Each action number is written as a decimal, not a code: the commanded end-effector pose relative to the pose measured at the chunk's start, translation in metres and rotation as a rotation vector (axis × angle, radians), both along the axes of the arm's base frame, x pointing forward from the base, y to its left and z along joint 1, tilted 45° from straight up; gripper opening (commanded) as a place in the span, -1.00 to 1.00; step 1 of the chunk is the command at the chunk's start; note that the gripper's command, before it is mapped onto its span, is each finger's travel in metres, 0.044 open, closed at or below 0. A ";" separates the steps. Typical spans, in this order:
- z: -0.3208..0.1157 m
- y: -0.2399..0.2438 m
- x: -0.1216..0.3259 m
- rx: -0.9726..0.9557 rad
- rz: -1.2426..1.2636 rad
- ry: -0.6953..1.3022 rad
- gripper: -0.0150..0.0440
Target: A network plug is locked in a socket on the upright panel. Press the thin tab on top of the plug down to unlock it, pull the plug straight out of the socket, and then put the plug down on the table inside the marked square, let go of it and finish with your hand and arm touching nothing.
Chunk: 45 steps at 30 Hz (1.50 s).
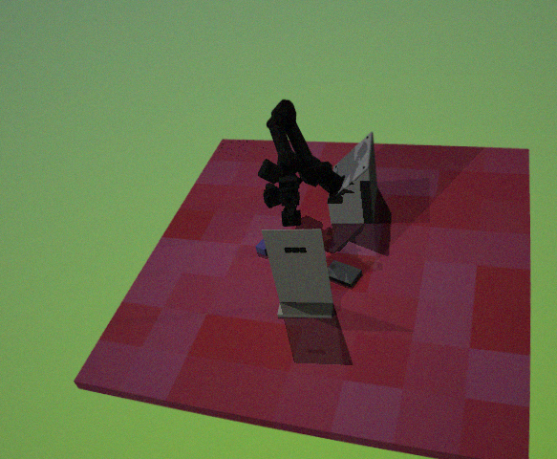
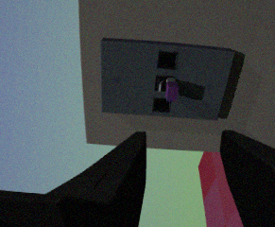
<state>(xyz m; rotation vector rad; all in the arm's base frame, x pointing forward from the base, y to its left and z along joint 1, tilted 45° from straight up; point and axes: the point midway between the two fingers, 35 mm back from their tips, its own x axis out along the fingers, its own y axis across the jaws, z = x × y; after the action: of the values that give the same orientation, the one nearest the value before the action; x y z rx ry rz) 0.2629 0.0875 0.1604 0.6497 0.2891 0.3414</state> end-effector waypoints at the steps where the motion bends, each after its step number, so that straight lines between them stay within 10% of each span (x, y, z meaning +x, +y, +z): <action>1: -0.020 0.009 -0.013 0.076 0.041 0.062 0.04; 45: -0.023 0.029 0.048 0.090 0.048 0.069 0.04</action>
<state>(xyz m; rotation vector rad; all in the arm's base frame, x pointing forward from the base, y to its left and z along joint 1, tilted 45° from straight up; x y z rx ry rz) 0.3065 0.1165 0.1365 0.7414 0.3602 0.3842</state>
